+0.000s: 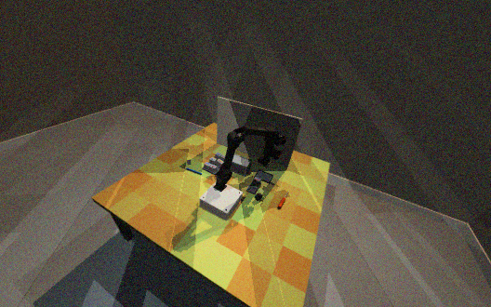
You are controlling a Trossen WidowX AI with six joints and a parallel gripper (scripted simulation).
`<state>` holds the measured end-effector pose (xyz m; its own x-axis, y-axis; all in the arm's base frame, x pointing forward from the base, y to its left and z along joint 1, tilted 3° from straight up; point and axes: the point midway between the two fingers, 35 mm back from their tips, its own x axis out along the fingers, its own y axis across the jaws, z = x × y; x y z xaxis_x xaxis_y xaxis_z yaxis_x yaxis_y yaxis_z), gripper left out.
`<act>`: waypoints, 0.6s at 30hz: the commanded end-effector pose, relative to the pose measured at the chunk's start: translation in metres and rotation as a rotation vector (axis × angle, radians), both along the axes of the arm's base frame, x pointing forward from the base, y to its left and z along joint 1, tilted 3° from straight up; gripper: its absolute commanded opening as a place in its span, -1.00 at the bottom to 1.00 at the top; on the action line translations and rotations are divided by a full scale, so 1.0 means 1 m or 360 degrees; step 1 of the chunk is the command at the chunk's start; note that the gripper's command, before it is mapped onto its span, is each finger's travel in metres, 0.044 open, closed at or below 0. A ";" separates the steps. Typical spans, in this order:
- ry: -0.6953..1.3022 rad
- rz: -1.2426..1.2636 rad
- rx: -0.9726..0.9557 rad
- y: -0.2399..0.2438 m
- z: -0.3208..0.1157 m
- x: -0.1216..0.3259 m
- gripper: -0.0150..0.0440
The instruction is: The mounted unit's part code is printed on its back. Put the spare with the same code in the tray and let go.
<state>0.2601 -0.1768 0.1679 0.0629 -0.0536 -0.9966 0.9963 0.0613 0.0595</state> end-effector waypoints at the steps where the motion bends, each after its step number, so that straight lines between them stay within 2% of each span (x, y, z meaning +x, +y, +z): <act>1: 0.0002 -0.0002 -0.0001 0.002 0.000 0.021 -0.49; 12: -0.0006 -0.0004 0.0000 0.015 -0.005 0.076 -0.49; 18: -0.0006 -0.0005 0.0000 0.017 -0.006 0.079 -0.49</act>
